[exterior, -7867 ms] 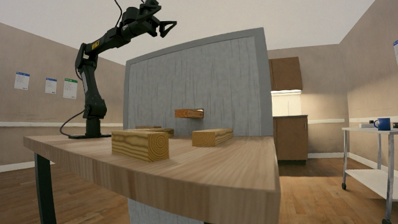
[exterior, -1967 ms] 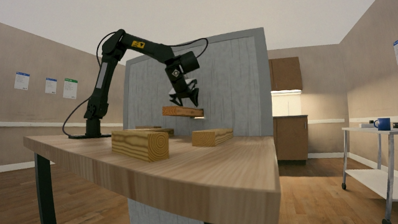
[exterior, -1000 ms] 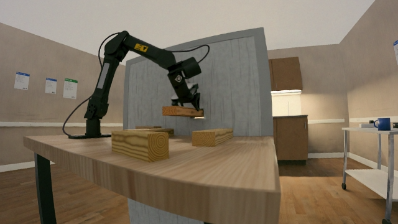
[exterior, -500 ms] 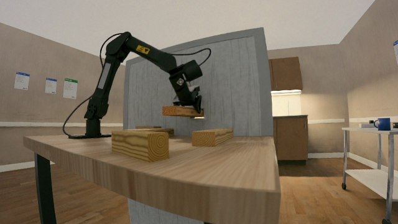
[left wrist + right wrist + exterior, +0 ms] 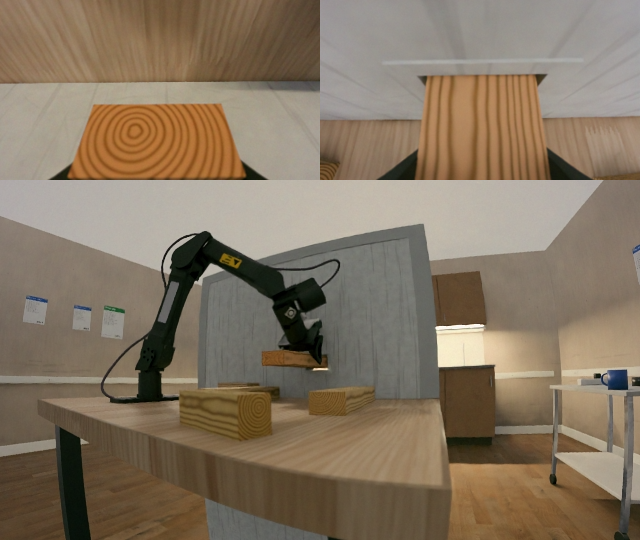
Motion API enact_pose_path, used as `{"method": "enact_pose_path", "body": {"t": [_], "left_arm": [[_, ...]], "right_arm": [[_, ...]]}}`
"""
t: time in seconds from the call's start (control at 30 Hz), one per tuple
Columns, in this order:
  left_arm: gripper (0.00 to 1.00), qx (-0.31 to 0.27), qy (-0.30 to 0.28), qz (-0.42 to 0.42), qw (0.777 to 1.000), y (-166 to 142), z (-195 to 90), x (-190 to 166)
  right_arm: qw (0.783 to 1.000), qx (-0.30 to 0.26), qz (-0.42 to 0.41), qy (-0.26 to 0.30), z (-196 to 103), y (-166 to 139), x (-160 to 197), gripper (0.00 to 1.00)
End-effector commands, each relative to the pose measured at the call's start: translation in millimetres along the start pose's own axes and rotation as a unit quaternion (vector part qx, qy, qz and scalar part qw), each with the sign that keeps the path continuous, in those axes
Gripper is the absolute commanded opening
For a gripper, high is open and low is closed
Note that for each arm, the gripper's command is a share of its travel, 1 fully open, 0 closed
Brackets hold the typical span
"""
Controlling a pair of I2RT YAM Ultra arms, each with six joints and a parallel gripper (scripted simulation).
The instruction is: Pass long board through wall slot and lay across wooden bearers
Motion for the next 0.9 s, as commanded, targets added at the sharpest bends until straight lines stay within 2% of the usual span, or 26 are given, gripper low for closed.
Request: {"method": "enact_pose_path", "body": {"t": [0.0,0.37,0.4,0.57,0.87], "left_arm": [[0.0,0.031,-0.051,0.018,0.998,-20.9,-29.2,-19.3],[0.0,0.031,-0.051,0.018,0.998,-20.9,-29.2,-19.3],[0.78,0.031,-0.051,0.018,0.998,-20.9,-29.2,-19.3],[0.78,0.028,-0.025,0.008,0.999,-15.6,-16.3,-12.2],[0.78,0.028,-0.031,0.011,0.999,-17.0,-19.4,-15.3]], "right_arm": [[1.0,-0.018,-0.01,-0.005,-10.0,19.0,-0.5,0.0],[1.0,-0.018,-0.01,-0.005,-10.0,19.0,-0.5,0.0],[1.0,-0.018,-0.01,-0.005,-10.0,19.0,-0.5,0.0],[0.999,-0.025,-0.018,-0.011,-10.2,22.4,-3.2,0.0],[0.999,-0.025,-0.018,-0.011,-10.2,22.4,-3.2,0.0]]}}
Point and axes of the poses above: on each arm, the point where the finger pads meet when closed, its own z axis out along the fingers, its own x axis across the jaws, y = z × x, the point moved 1 cm from there along -z, back along the fingers, and after that the axes turned 11 degrees about z, right-handed, at the moved point
